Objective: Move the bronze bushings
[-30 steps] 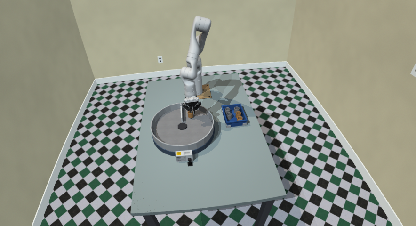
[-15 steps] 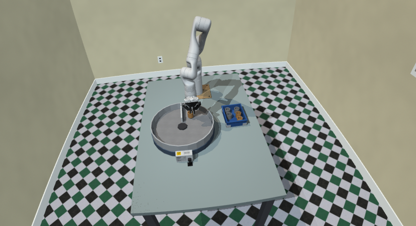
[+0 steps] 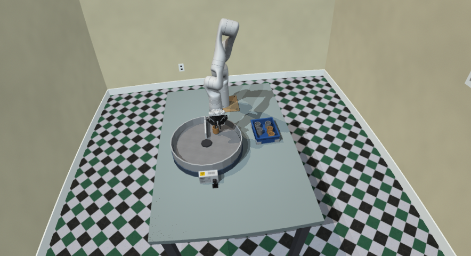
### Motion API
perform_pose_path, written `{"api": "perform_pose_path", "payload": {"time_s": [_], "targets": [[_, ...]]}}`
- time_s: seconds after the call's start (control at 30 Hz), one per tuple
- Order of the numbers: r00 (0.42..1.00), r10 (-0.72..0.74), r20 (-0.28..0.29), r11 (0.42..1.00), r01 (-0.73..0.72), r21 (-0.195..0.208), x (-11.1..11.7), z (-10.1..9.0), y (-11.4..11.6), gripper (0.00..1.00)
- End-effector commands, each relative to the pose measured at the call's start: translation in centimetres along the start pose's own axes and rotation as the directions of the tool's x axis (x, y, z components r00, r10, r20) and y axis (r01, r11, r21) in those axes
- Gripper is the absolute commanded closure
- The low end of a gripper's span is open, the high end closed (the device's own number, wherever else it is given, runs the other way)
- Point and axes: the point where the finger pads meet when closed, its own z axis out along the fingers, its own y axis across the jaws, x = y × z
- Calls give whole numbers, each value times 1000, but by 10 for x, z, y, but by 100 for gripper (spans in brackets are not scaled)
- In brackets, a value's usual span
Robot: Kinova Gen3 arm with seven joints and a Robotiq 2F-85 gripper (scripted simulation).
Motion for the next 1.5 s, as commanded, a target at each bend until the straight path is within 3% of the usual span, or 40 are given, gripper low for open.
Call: {"api": "perform_pose_path", "payload": {"time_s": [0.0, 1.47], "targets": [[1000, -9, -4, 1000, 9, -2, 3, 0, 1, 100], [1000, -8, 0, 1000, 8, -1, -1, 6, 0, 100]]}}
